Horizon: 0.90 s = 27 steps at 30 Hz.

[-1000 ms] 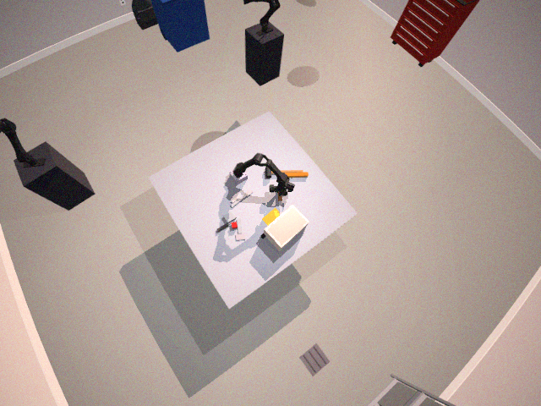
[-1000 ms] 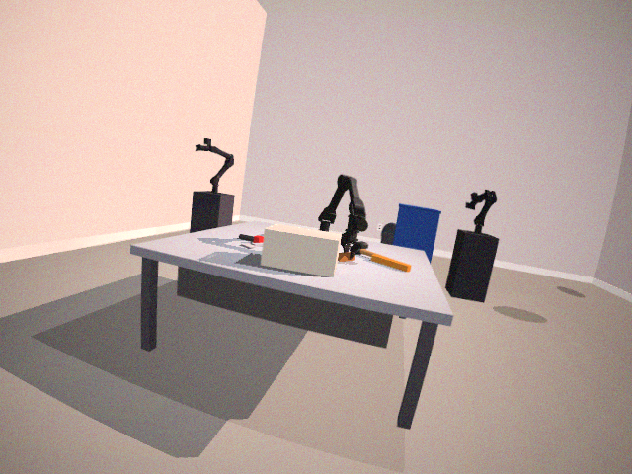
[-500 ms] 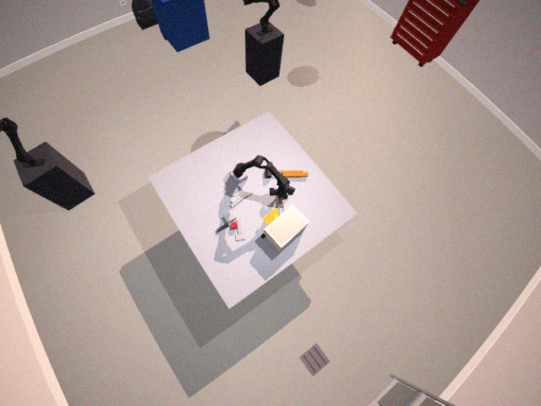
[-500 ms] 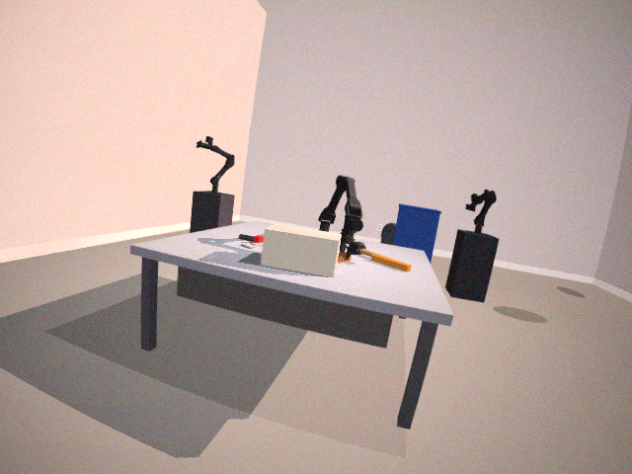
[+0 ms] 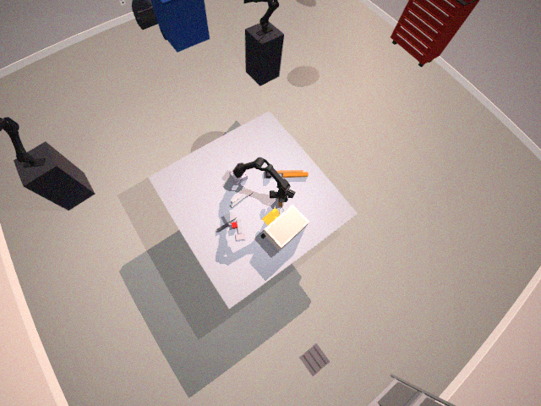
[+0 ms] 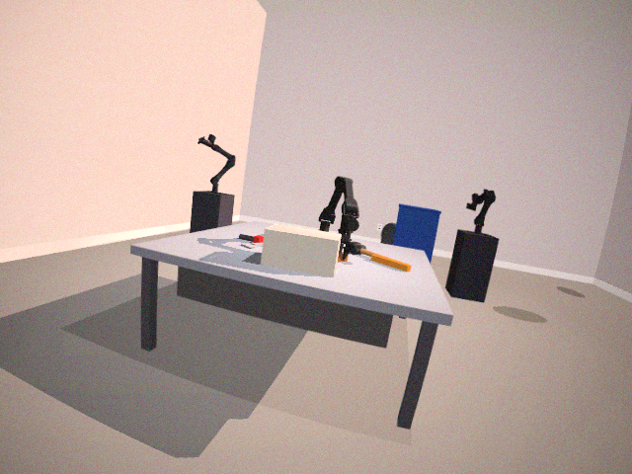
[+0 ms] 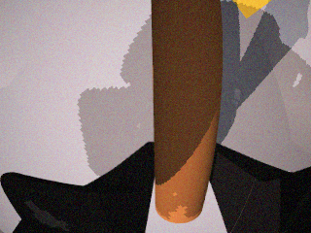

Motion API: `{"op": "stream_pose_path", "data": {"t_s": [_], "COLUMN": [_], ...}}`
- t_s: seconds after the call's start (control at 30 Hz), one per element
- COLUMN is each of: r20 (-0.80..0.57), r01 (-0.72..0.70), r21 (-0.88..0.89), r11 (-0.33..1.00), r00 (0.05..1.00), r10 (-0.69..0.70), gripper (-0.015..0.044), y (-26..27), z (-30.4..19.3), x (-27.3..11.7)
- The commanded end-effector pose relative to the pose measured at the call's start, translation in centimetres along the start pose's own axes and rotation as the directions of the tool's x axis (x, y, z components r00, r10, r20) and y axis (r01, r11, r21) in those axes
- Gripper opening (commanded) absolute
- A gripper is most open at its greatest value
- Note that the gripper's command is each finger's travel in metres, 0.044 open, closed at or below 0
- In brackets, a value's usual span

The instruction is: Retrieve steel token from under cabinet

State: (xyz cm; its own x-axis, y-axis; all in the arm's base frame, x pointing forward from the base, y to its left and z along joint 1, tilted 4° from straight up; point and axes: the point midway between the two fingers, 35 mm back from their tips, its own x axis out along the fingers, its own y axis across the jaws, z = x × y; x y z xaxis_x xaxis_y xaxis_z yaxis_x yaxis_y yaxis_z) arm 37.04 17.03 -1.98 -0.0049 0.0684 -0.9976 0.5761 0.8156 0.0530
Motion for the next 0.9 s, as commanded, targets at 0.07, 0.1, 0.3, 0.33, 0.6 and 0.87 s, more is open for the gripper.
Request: {"op": "stream_pose_path", "data": {"t_s": [0.07, 0.1, 0.3, 0.33, 0.6, 0.87], "r20": [0.001, 0.001, 0.001, 0.001, 0.001, 0.001], "r01": [0.000, 0.000, 0.001, 0.001, 0.001, 0.002], "r21": [-0.001, -0.001, -0.001, -0.001, -0.001, -0.001], "r11": [1.000, 1.000, 1.000, 1.000, 1.000, 1.000], "r00": [1.000, 1.000, 1.000, 1.000, 1.000, 1.000], "r10": [0.000, 0.000, -0.001, -0.001, -0.001, -0.002], "gripper": [0.0000, 0.0000, 0.0000, 0.0000, 0.0000, 0.0000], "y": [-0.1, -0.2, -0.8, -0.9, -1.8, -2.6], "z": [0.4, 0.4, 0.4, 0.4, 0.4, 0.4], "x": [0.0, 0.0, 0.1, 0.1, 0.2, 0.2]}}
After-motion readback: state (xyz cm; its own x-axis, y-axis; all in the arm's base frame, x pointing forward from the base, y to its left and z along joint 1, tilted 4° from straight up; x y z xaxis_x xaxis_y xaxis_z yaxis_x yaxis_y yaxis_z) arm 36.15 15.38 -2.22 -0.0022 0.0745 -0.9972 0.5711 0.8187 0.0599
